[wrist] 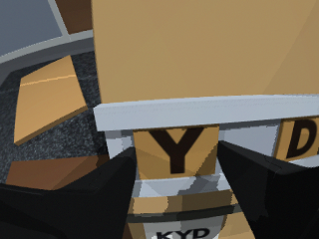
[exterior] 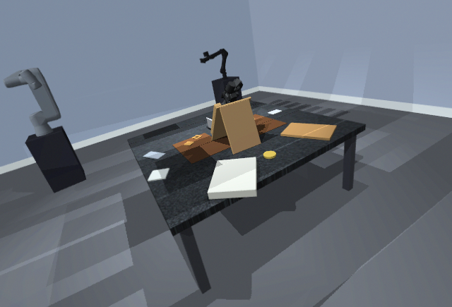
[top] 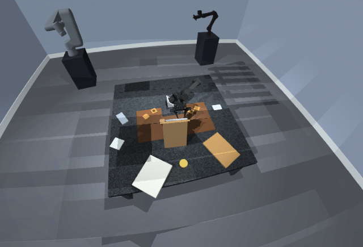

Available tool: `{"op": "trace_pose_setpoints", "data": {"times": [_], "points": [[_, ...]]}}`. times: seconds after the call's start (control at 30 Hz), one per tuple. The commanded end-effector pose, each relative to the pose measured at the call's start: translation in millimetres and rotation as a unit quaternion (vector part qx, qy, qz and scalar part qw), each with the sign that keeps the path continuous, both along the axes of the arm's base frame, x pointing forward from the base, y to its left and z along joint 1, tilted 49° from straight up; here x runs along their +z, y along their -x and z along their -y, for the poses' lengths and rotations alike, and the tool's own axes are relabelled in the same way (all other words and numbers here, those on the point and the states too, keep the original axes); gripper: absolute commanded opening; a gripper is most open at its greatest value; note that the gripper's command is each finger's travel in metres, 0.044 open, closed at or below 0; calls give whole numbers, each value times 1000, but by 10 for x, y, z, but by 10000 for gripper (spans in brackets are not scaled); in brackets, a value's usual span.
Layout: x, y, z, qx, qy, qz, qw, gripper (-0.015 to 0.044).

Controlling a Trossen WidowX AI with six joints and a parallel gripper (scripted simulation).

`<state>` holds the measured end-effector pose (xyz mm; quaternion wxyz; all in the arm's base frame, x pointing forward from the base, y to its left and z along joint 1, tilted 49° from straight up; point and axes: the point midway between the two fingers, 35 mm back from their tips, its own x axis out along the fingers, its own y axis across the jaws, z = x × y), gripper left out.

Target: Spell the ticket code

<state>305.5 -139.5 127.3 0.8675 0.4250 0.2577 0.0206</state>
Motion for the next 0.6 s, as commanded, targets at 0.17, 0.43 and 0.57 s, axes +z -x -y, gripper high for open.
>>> {"op": "trace_pose_setpoints", "data": {"times": [0.17, 0.43, 0.57], "points": [[-57, 12, 36, 3, 0, 0, 1000, 0], [-96, 21, 70, 3, 0, 0, 1000, 0], [-116, 26, 87, 3, 0, 0, 1000, 0]]}}
